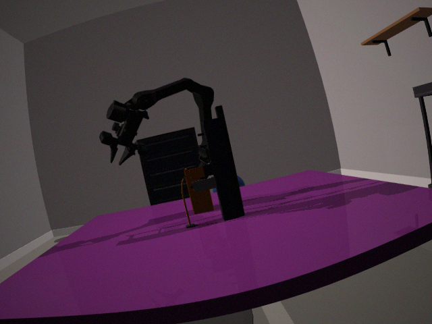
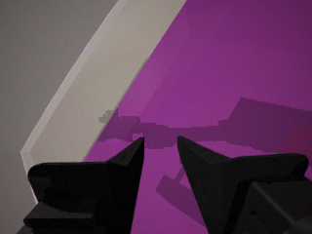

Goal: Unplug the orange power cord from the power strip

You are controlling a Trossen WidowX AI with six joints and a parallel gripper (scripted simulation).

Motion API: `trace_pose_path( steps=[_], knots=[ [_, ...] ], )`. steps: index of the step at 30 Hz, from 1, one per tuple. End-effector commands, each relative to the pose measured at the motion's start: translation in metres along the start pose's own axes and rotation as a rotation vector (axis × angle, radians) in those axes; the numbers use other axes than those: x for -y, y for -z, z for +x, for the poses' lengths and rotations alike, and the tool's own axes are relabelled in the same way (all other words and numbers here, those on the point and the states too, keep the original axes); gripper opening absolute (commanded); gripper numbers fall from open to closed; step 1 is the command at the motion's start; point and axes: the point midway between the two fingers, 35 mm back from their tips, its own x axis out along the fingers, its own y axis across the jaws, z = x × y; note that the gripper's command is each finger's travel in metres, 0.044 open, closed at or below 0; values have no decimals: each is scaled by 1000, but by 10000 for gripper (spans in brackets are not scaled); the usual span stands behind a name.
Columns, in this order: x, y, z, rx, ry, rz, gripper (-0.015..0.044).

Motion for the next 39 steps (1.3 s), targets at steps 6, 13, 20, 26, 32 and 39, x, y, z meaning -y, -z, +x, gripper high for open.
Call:
trace_pose_path(
  steps=[6,13,20,26,32,39],
  knots=[
    [88,105,-55,-443,121,-684,160],
    [151,155,-103,-765,104,-1045,160],
    [150,155,-102,-764,104,-1045,160],
    [154,157,-106,-764,104,-1045,160],
    [162,160,-112,-765,105,-1045,160],
    [170,163,-119,-765,105,-1045,160]
  ],
)
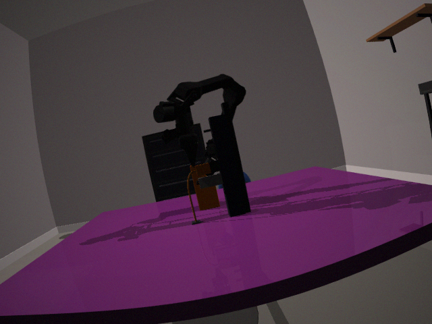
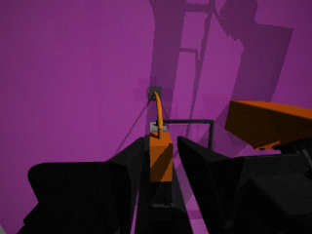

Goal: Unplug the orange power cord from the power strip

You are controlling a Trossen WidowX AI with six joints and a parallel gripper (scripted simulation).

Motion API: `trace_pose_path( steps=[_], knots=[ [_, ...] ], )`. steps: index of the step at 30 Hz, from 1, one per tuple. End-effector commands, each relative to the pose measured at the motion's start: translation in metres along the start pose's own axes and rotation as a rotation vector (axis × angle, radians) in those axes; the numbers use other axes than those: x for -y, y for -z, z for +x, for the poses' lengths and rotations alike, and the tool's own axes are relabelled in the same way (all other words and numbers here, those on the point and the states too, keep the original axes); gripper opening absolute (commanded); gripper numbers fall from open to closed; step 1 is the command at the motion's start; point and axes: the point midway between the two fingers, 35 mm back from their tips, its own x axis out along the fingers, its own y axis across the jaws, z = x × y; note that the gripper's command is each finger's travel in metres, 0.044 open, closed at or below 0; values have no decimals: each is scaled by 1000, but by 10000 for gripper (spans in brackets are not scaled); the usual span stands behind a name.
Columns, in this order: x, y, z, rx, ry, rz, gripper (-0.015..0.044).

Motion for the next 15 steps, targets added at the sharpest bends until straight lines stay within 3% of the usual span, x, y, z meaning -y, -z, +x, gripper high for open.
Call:
trace_pose_path(
  steps=[1,15],
  knots=[
    [0,7,1,-7,1,4,160],
    [1,19,5,-8,1,4,160]
  ],
)
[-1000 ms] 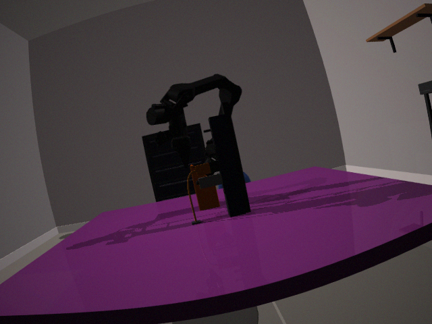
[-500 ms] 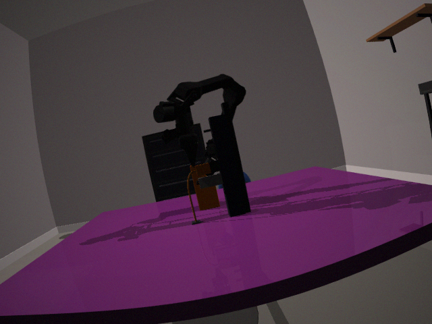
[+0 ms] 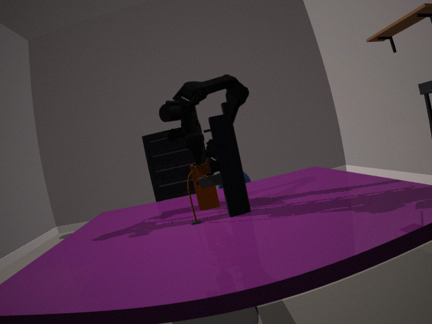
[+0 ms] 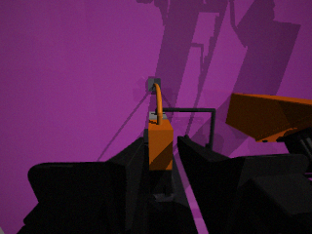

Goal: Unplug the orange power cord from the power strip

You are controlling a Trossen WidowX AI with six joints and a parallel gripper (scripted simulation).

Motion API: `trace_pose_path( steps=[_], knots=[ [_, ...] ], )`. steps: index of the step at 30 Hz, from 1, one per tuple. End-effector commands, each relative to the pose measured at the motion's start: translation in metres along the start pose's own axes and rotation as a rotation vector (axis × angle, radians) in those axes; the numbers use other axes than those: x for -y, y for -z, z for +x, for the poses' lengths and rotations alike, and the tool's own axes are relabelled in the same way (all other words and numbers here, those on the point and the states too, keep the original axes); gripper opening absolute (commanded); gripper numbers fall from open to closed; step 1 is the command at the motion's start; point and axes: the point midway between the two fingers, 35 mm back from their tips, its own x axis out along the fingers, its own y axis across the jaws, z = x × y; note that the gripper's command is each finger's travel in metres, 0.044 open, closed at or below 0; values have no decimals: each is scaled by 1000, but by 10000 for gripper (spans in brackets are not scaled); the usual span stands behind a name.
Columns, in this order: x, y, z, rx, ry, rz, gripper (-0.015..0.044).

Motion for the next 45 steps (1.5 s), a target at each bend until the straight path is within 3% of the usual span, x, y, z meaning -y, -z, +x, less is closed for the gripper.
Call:
trace_pose_path(
  steps=[1,8,12,20,45],
  knots=[
    [0,1,4,-5,-1,3,160],
    [0,1,11,-5,-1,3,160],
    [0,0,9,-1,1,1,55],
    [0,0,9,-1,1,1,2],
    [-2,-35,6,1,0,2,0]
  ],
)
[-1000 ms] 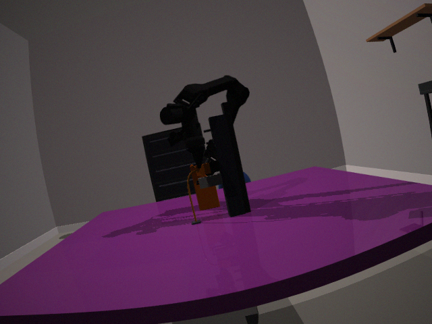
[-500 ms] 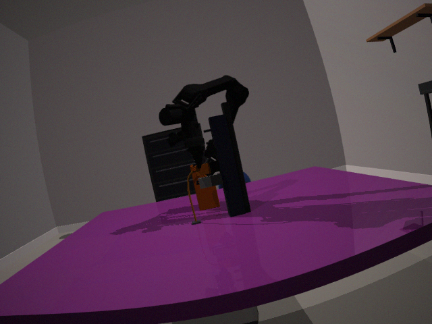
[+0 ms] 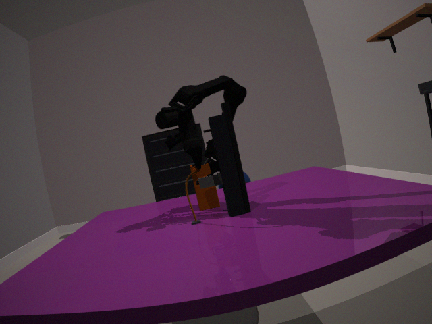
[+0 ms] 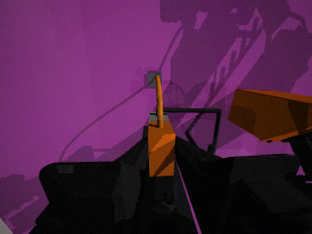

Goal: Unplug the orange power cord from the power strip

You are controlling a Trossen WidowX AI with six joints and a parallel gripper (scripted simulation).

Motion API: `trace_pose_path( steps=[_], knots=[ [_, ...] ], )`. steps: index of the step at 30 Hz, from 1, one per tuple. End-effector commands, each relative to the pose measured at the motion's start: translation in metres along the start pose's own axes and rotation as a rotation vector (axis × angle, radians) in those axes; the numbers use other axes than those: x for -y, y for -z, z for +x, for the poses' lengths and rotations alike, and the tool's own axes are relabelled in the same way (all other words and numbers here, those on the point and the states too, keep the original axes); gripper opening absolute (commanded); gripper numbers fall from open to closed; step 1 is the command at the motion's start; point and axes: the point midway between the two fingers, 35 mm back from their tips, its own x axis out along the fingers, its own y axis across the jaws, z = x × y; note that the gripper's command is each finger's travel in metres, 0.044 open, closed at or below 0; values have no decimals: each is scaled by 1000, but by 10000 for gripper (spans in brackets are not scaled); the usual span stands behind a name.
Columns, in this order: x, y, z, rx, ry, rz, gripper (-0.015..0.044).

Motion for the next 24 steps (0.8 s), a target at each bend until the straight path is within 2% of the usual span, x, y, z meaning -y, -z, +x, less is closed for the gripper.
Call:
trace_pose_path(
  steps=[1,11,24],
  knots=[
    [0,-32,-10,74,-10,2,0],
    [2,-48,-14,74,-11,2,0],
    [-2,-40,-10,71,-11,2,341]
  ],
)
